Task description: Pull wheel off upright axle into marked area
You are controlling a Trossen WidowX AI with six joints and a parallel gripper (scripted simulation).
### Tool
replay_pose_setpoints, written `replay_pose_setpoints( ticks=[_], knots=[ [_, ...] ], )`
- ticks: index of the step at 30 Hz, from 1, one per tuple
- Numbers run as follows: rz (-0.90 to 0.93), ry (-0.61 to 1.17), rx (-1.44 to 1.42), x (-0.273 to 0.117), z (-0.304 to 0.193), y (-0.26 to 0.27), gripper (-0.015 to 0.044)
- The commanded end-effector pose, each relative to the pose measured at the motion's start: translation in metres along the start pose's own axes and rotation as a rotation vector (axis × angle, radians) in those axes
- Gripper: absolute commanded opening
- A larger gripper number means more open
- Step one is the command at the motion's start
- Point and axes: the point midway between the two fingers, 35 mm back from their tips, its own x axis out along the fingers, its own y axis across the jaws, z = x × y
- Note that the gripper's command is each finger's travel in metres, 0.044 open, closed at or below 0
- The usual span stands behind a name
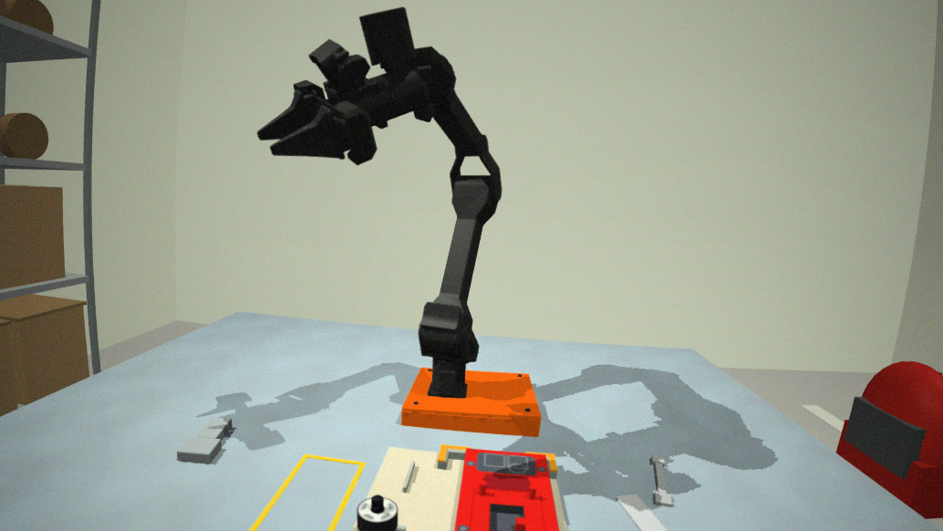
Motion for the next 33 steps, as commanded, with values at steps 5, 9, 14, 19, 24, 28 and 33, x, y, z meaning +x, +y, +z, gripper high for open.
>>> replay_pose_setpoints(
  ticks=[5, 9, 14, 19, 24, 28, 33],
  knots=[
    [0.212, 0.155, -0.140, 0.039, -0.017, 0.080, 0.0300],
    [0.321, 0.262, -0.223, 0.055, -0.035, 0.123, 0.0300],
    [0.449, 0.406, -0.321, 0.069, -0.065, 0.175, 0.0300],
    [0.572, 0.571, -0.417, 0.075, -0.102, 0.226, 0.0300],
    [0.679, 0.748, -0.505, 0.074, -0.145, 0.270, 0.0300],
    [0.725, 0.840, -0.544, 0.070, -0.167, 0.288, 0.0300],
    [0.724, 0.840, -0.544, 0.071, -0.168, 0.283, 0.0300]
  ],
)
